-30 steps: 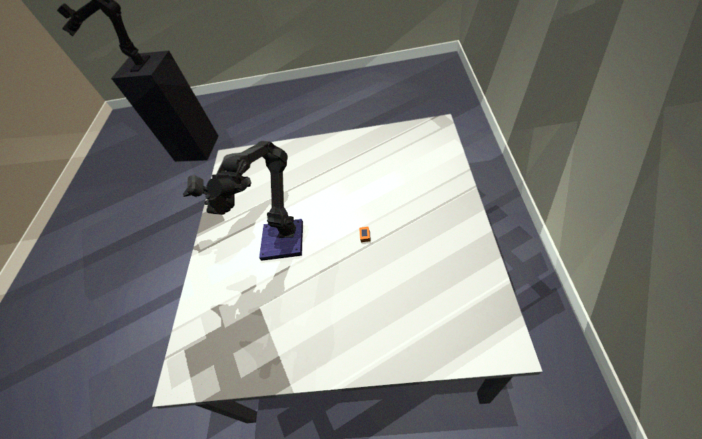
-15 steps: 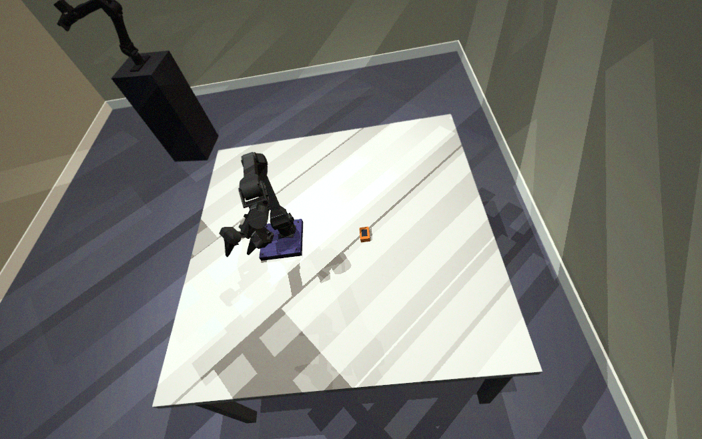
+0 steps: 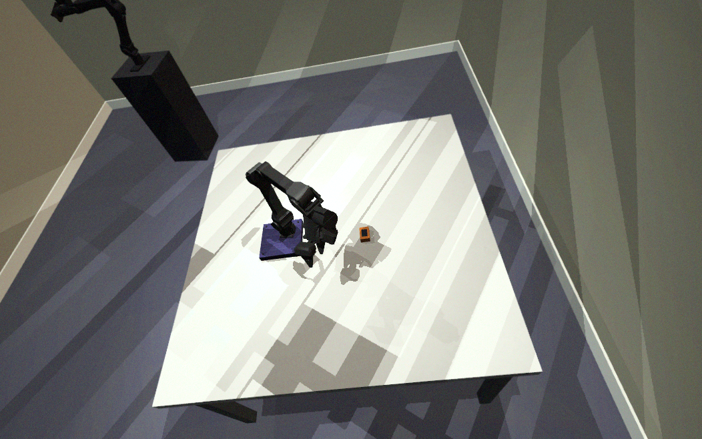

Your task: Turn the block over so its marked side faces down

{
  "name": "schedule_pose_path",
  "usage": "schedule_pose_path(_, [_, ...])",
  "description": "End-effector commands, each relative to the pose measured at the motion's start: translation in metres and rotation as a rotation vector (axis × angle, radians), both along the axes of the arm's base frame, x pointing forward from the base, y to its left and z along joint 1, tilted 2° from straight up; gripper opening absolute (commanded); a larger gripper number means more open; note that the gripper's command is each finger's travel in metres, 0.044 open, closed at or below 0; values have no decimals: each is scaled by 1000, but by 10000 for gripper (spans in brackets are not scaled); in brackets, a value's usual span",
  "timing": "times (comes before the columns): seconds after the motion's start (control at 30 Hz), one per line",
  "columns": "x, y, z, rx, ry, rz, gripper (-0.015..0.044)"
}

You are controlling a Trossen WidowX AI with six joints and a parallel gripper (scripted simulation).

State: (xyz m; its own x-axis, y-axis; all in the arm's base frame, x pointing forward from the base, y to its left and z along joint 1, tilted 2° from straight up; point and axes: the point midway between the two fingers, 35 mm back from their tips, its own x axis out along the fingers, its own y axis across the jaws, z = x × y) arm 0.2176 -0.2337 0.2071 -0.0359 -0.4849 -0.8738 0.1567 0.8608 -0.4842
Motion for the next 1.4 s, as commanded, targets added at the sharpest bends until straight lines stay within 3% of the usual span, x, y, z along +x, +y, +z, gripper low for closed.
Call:
schedule_pose_path(0.0, [48,39,-26,119,-33,92,440])
schedule_pose_path(0.23, [110,139,-72,352,-31,233,440])
schedule_pose_path(0.43, [124,218,-106,522,30,310,440])
schedule_pose_path(0.6, [125,220,-110,527,32,312,440])
schedule_pose_path(0.73, [126,222,-142,527,32,312,440])
schedule_pose_path(1.37, [128,223,-167,527,31,311,440])
